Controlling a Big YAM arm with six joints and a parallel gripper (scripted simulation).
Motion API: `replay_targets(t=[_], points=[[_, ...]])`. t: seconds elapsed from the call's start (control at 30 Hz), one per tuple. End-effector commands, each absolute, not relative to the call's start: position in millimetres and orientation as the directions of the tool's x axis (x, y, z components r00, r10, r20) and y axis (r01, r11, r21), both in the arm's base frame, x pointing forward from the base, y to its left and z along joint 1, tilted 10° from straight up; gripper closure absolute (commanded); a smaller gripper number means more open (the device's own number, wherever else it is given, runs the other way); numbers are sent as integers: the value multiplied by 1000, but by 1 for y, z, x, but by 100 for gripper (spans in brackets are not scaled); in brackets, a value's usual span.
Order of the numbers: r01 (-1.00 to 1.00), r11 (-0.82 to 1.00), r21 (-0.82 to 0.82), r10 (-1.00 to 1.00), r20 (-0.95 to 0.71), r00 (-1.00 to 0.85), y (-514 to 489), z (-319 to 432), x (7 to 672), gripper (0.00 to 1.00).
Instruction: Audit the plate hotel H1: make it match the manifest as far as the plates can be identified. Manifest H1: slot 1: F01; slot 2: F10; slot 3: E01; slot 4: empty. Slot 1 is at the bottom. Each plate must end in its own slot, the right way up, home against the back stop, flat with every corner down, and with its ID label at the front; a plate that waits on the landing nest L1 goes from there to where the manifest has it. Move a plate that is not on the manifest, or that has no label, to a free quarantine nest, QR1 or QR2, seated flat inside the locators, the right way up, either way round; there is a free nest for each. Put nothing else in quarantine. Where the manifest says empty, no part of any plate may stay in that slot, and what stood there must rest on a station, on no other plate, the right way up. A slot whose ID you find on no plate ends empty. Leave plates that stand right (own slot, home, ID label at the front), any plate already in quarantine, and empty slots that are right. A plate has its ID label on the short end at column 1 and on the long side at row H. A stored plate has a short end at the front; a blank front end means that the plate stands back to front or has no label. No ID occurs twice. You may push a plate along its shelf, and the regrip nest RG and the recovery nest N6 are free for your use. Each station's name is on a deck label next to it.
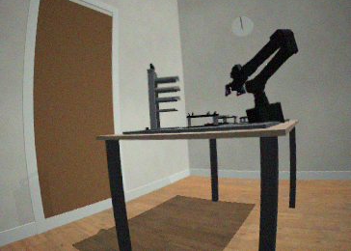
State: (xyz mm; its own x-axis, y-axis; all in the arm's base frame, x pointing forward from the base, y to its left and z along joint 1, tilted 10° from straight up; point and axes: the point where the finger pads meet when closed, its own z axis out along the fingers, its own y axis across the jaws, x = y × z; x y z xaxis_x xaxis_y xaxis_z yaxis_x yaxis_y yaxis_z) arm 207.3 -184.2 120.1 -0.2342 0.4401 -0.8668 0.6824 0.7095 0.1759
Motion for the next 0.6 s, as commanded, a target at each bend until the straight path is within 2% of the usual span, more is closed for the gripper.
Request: replay_targets(t=[0.0,0.57], points=[[673,715,187,431,-876,-215,-184,122,213,0],[673,715,188,432,-876,-214,-181,97,217,0]])
